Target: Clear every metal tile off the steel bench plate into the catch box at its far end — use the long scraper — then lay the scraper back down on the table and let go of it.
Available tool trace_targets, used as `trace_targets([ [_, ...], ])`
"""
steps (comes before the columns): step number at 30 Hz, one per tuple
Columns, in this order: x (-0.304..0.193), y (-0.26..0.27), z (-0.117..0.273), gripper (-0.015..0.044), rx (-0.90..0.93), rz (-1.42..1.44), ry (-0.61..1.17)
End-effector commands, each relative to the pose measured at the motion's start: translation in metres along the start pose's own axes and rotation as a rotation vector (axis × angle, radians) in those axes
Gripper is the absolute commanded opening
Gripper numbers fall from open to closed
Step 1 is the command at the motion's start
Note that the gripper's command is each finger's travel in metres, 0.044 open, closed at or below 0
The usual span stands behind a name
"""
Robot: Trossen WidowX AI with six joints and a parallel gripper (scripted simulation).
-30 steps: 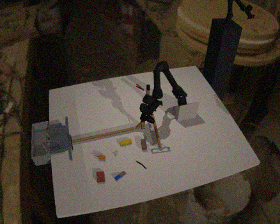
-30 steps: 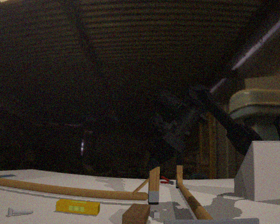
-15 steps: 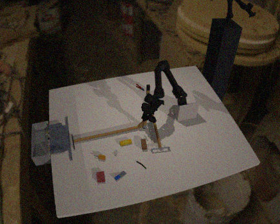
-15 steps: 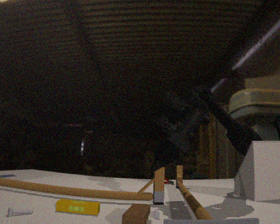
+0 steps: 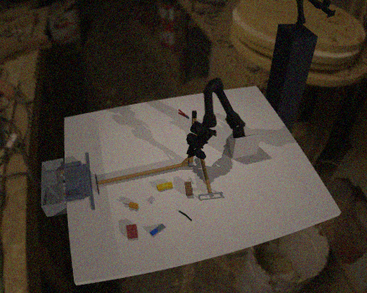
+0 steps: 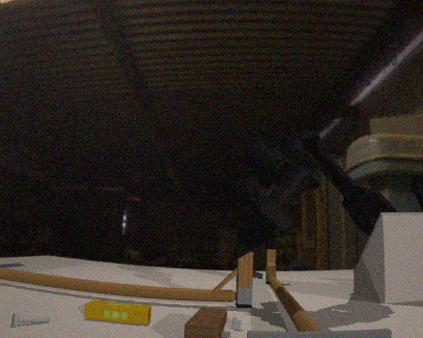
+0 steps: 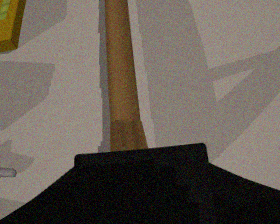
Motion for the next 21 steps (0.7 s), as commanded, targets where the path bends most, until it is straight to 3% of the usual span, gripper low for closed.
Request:
trace_targets([
  [1, 0.002, -0.006, 0.001, 0.0000, -0.003, -0.010, -0.008],
  [21, -0.004, -0.031, 0.005, 0.0000, -0.010, -0.013, -0.002],
])
Point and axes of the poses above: the point midway between the two fingers, 35 mm back from their tips, its own z axis back along the fingers, its own y axis across the jaws, x = y × z, the point moved 3 cm from there along z, back along the fingers, and after that the axes turned 1 degree about z, right-handed, at the moved point
